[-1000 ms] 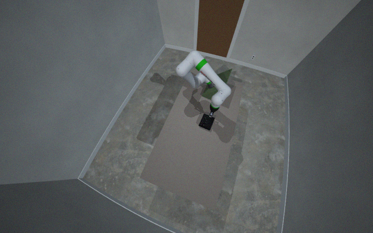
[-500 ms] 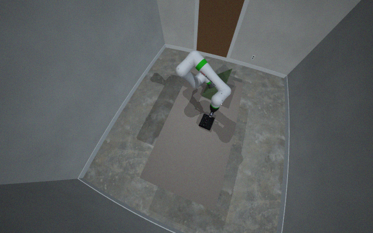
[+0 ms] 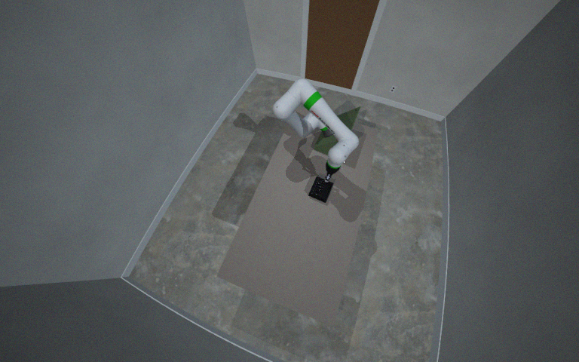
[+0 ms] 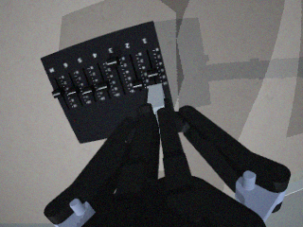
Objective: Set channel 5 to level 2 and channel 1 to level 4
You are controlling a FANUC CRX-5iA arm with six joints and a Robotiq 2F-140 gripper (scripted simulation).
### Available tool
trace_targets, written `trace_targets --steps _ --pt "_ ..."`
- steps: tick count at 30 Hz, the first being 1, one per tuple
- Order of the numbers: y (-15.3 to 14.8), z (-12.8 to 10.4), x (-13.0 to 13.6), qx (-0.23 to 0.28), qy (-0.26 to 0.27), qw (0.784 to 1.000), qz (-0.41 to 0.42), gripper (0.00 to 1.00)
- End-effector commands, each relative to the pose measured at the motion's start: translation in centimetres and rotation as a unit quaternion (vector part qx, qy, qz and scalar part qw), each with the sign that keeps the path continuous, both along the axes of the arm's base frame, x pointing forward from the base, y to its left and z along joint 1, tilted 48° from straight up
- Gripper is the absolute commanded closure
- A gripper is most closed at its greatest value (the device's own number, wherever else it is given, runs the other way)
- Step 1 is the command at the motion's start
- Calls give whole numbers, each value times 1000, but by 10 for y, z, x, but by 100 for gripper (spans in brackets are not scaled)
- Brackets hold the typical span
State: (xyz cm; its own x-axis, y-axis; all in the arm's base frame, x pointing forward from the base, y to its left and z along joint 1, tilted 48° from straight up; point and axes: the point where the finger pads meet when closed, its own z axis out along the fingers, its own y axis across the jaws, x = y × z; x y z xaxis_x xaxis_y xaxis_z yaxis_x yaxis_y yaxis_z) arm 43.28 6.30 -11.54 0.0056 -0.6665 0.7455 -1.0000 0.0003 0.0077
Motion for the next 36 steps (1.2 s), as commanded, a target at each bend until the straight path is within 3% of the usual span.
trace_targets --steps 1,36 --pt "0 0 0 0 0 1000 0 100" --pt "-7 -7 0 0 0 1000 0 100"
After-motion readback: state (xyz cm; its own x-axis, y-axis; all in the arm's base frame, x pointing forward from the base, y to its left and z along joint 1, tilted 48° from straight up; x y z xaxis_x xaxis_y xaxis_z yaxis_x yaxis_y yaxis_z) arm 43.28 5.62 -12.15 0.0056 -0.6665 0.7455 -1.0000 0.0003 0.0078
